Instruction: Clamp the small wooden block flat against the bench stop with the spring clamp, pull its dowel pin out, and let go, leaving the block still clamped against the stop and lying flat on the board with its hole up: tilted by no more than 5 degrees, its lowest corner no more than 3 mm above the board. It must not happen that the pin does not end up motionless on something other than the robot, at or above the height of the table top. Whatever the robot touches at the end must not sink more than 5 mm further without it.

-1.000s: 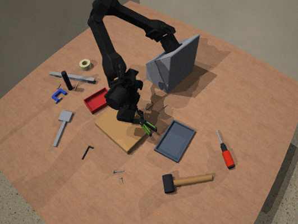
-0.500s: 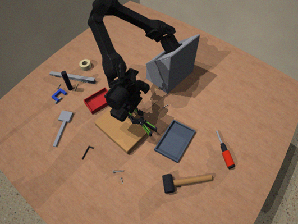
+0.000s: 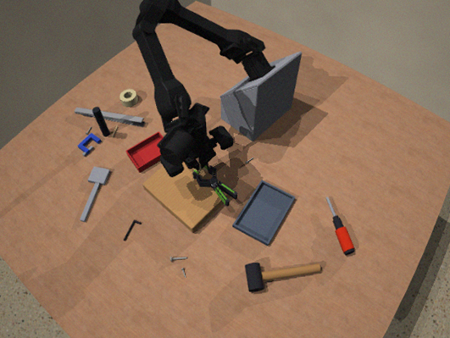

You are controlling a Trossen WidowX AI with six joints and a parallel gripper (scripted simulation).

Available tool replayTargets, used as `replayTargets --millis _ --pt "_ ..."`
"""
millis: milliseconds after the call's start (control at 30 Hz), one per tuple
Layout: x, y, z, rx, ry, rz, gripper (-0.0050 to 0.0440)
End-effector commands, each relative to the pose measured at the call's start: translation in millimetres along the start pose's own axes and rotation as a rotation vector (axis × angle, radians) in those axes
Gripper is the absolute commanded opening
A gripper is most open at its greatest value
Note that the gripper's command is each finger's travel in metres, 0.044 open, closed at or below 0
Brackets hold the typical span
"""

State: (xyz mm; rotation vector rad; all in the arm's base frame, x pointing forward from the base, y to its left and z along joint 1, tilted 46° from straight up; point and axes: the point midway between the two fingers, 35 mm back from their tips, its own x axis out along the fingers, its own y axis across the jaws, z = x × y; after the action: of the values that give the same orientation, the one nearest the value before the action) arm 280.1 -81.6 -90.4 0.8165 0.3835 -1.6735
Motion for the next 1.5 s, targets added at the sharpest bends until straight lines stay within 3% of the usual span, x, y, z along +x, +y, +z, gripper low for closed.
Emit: replayTargets --millis 0,667,1200,1467 --pt "-1.4 0.4 0.0 0.11 0.0 0.002 0.0" --pt "-1.9 0.4 0.0 0.427 0.0 0.002 0.0" --pt "-2.4 0.3 0.0 0.338 0.0 0.002 0.0" --pt "-2.6 0.3 0.0 0.169 0.0 0.002 0.0"
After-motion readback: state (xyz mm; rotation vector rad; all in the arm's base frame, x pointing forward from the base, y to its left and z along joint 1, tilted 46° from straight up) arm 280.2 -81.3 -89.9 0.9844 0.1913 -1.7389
